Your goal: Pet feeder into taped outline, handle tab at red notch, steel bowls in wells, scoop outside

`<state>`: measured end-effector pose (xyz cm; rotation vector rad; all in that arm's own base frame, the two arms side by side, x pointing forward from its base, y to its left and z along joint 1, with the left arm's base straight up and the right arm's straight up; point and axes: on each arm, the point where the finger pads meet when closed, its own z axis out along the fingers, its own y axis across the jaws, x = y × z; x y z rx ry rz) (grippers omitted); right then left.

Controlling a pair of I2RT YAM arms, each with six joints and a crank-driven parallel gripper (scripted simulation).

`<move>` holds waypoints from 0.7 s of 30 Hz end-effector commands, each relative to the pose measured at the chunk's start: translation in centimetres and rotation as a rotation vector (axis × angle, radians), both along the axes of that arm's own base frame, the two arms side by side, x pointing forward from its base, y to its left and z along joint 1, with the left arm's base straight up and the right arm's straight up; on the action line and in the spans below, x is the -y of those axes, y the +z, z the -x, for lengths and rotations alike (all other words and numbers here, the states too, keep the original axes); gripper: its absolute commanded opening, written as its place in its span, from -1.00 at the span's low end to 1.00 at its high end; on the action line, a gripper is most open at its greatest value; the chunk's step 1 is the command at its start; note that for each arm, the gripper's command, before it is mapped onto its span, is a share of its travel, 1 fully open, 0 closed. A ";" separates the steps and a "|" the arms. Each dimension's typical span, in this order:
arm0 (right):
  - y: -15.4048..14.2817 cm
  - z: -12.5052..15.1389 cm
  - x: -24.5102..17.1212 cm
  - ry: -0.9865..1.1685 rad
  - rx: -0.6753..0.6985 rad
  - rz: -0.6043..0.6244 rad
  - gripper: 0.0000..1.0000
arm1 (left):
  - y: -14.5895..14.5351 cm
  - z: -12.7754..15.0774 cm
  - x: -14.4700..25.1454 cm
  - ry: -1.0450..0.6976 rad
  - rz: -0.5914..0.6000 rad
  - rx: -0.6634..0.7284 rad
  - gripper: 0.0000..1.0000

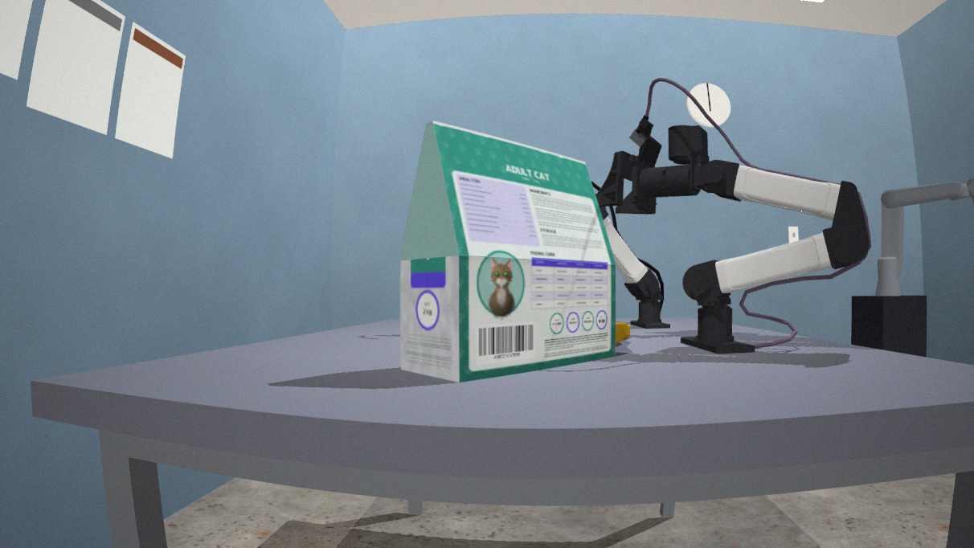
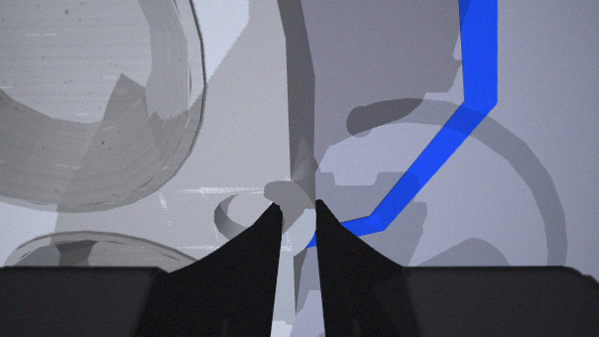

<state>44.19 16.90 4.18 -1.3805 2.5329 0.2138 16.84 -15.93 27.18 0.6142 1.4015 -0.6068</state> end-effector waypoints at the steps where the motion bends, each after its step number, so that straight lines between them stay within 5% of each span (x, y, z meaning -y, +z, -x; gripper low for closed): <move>1: 1.0 -0.7 0.1 -0.018 0.047 -0.011 -0.76 | 0.1 0.0 -0.1 0.003 0.000 0.004 0.89; 21: 1.4 0.0 1.3 -0.267 0.054 -0.012 -0.76 | 0.1 0.0 -0.1 0.003 0.000 0.004 0.89</move>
